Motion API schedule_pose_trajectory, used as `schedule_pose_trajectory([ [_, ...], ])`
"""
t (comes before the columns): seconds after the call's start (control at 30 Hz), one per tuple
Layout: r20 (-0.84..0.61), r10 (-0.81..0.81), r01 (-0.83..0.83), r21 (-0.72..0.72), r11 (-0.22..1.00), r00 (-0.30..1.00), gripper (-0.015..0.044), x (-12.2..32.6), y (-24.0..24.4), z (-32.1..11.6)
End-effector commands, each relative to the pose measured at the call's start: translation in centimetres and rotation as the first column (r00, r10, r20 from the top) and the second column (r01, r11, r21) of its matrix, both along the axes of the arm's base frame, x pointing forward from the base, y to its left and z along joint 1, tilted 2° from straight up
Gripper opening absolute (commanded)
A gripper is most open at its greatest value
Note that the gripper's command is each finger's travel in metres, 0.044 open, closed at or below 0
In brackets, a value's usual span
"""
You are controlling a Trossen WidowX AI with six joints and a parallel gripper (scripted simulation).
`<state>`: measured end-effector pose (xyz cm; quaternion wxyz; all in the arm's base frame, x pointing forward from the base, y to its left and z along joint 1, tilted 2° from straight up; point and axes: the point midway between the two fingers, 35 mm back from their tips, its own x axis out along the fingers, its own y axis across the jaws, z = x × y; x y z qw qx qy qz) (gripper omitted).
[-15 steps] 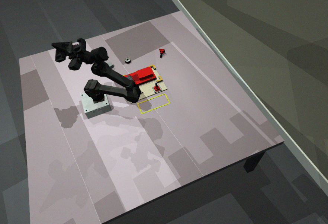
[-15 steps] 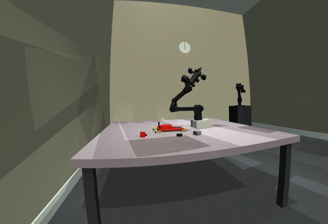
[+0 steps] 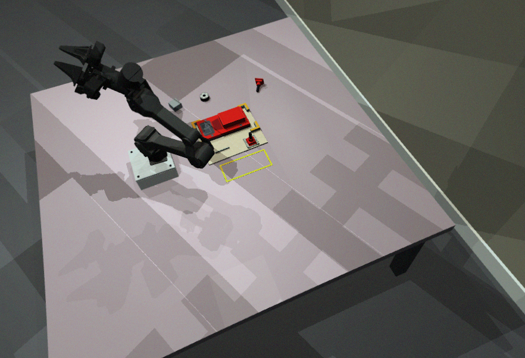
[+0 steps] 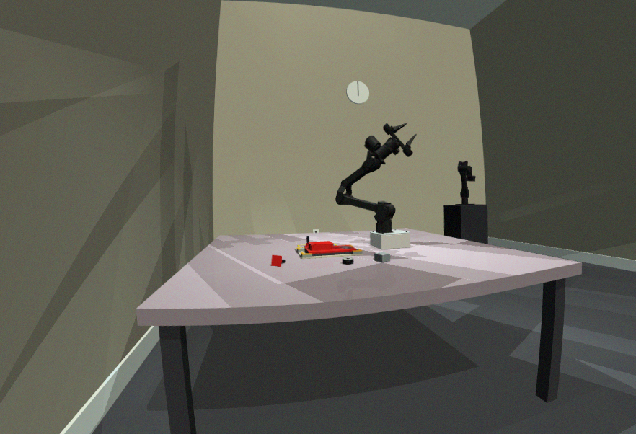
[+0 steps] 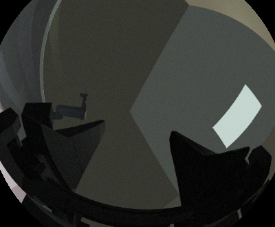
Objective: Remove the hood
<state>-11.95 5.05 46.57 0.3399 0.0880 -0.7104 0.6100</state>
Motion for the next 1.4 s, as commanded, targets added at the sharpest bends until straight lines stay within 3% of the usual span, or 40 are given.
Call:
schedule_pose_trajectory([
  [0.0,0.026,-0.062,0.065,-0.136,0.989,0.998,0.042,-0.6,3.1,-0.3],
  [0.03,0.035,-0.08,0.085,-0.176,0.981,0.996,0.044,-0.8,4.1,-0.5],
  [0.33,0.089,-0.258,0.266,-0.524,0.809,0.962,0.044,0.1,13.0,-3.5],
  [0.73,0.132,-0.521,0.362,-0.856,0.369,0.843,0.044,6.8,22.6,-9.1],
  [1.13,0.189,-0.777,0.155,-0.981,-0.119,0.601,0.044,17.7,27.4,-16.1],
  [1.37,0.247,-0.876,-0.055,-0.954,-0.295,0.413,0.044,24.4,26.8,-20.1],
])
